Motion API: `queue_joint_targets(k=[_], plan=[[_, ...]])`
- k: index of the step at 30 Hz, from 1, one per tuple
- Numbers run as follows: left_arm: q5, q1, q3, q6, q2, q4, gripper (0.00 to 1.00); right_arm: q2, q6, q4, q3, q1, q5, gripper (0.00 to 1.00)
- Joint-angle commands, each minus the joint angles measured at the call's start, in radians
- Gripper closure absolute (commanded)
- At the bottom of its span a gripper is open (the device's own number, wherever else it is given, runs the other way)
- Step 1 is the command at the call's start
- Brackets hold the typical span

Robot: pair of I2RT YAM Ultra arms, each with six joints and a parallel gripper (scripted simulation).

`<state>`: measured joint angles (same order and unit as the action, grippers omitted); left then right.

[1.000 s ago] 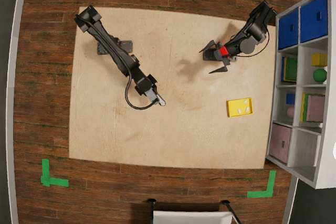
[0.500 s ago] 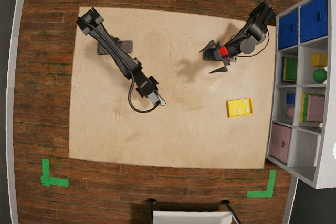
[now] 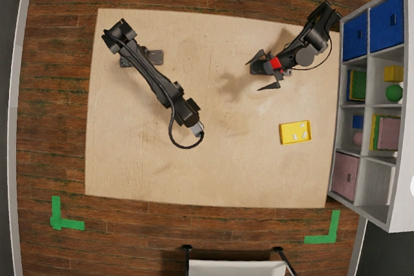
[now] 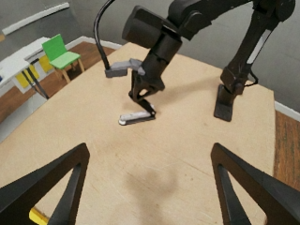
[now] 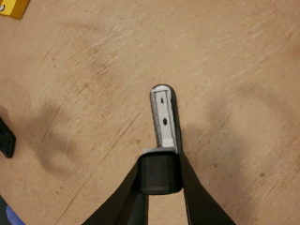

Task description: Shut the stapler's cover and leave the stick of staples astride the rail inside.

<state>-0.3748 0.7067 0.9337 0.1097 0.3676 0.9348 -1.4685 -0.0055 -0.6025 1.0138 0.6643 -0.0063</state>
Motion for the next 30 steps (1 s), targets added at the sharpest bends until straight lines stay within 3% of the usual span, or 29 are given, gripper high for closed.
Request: queue_joint_targets(k=[1,30], plan=[[-0.006,0.008,-0.001,0.007,-0.010,0.012,0.00,-0.056,-0.002,-0.060,0.068,-0.001,0.008,1.00],[-0.006,0.008,-0.001,0.007,-0.010,0.012,0.00,-0.427,-0.002,-0.451,0.500,0.002,0.012,1.00]])
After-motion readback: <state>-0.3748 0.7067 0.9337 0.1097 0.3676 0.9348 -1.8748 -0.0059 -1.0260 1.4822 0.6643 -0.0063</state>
